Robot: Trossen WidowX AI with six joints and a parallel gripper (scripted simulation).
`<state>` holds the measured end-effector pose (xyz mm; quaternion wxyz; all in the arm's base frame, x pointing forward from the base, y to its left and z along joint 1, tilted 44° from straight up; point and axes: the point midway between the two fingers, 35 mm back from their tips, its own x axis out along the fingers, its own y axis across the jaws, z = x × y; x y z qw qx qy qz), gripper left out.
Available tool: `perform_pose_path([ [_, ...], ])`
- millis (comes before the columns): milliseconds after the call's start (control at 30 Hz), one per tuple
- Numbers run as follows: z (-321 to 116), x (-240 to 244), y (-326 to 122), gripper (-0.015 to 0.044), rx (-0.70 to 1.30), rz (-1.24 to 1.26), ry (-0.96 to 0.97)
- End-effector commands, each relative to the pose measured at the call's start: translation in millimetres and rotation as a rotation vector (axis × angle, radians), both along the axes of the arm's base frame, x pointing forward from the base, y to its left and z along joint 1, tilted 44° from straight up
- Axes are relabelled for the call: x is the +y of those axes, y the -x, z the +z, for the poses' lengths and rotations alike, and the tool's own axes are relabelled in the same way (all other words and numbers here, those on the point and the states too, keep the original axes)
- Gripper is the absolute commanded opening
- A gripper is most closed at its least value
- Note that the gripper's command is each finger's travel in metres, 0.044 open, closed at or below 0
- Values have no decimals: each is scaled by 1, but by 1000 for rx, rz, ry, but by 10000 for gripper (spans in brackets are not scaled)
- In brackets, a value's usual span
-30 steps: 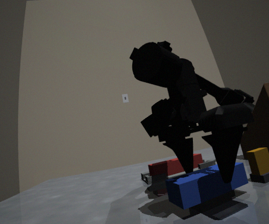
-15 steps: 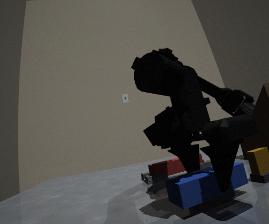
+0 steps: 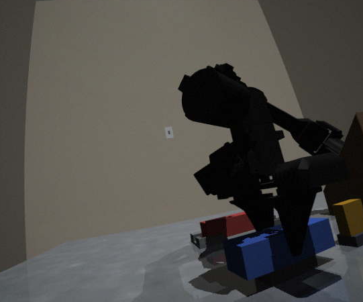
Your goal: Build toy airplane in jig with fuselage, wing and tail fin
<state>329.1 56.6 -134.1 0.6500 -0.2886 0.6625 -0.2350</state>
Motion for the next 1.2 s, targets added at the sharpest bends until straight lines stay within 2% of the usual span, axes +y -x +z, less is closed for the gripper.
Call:
perform_pose_path([
  [0, 4, 10, -2, 0, -17, 18, -24],
  [1167, 79, 79, -1, 0, 4, 2, -7],
])
